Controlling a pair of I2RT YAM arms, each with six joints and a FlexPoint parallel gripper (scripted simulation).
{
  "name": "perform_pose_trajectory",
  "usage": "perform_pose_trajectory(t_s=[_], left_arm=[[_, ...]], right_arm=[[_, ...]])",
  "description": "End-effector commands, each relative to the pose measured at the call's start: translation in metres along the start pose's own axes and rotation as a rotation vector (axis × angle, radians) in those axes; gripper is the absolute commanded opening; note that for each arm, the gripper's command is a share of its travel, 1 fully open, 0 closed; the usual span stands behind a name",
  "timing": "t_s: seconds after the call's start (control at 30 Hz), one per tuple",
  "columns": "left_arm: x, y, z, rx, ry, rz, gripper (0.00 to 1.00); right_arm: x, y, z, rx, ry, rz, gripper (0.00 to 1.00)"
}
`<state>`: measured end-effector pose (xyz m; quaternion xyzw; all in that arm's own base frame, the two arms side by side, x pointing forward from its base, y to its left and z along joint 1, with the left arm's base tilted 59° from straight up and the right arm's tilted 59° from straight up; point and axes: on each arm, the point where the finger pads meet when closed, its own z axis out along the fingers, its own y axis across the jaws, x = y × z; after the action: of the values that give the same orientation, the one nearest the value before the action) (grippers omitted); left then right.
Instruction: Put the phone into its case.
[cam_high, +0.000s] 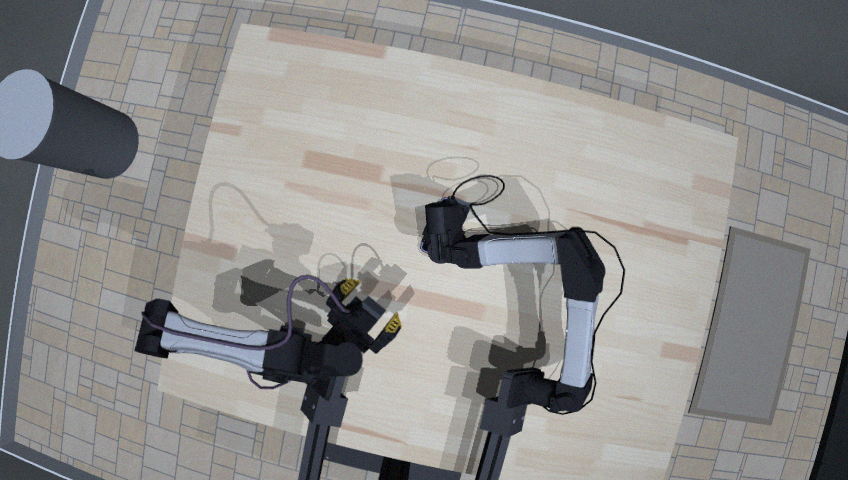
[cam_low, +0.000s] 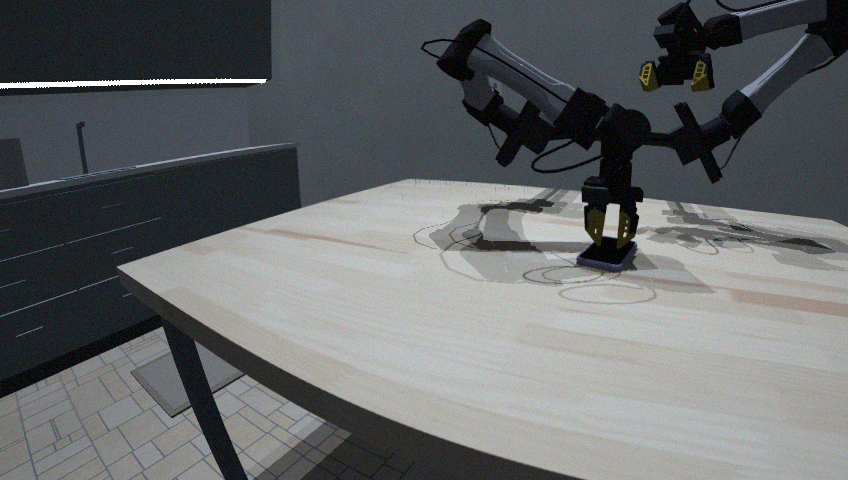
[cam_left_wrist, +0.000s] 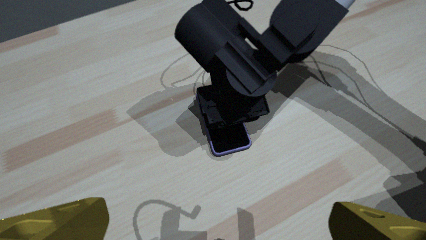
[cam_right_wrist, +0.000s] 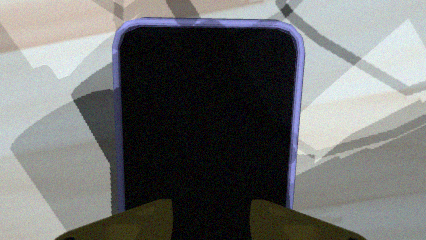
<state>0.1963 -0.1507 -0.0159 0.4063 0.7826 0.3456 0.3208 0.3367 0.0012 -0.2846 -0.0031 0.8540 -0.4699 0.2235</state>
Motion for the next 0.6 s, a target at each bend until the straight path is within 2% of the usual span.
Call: perform_pose_trajectory(t_s=[0.0, 0.17, 0.57], left_arm=[[-0.015, 0.0, -0.004, -0.006, -0.026, -0.031, 1.0], [-0.015, 0.0, -0.004, -0.006, -0.026, -0.031, 1.0], [-0.015, 0.0, -0.004, -0.006, -0.026, -0.031, 1.0]], right_arm=[[0.001, 0.006, -0.002, 0.003, 0.037, 0.018, 0.36], [-0.011, 0.007, -0.031, 0.051, 0.013, 0.011, 0.36], [-0.01, 0.005, -0.027, 0.054, 0.029, 0.019, 0.36]])
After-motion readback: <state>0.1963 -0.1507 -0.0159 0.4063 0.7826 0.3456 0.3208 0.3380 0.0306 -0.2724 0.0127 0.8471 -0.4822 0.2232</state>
